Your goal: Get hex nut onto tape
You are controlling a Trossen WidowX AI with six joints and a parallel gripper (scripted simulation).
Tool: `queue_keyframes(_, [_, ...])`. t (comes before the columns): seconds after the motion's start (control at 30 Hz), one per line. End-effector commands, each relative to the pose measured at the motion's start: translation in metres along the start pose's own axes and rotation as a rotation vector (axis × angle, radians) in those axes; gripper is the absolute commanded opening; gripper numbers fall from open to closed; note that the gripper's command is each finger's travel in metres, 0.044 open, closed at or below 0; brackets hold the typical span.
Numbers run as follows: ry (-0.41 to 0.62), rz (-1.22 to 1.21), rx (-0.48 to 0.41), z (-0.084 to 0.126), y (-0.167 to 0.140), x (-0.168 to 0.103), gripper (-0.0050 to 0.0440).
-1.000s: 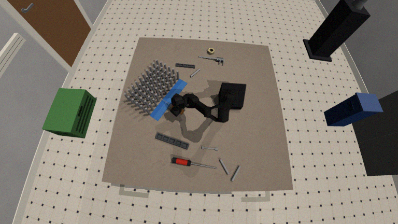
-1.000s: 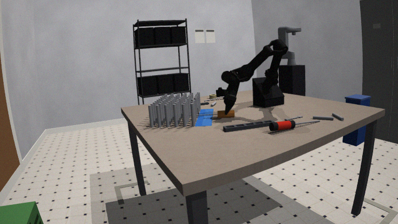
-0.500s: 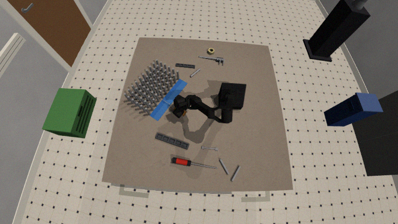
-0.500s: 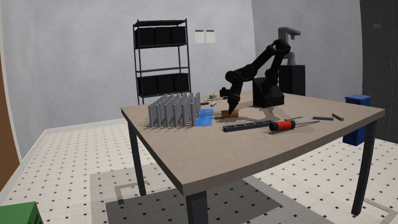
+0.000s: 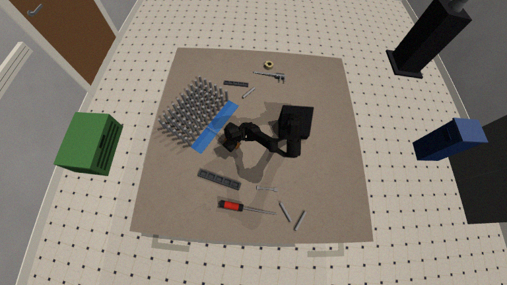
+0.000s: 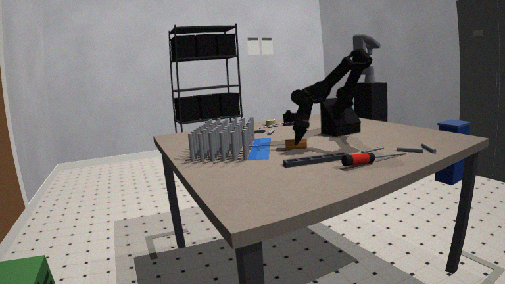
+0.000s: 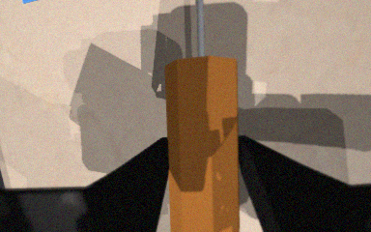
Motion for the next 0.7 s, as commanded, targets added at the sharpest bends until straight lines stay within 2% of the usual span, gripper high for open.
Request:
queue_keyframes(0.0, [-0.012, 0.012, 0.018, 0.006, 0.007, -0.004, -0.005])
queue_keyframes(0.67, [-0.01, 0.01, 0.016, 0.014, 0.011, -0.029, -0.005])
Point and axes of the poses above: the point midway between the two fingers, 35 mm back from their tips, its own z axis back along the fingers, its own y axis across the jaws, x = y × z, the point moved 6 cm from there along z, back along the fingers, and after that the axes turned 11 degrees about z, right-handed, at the moved point
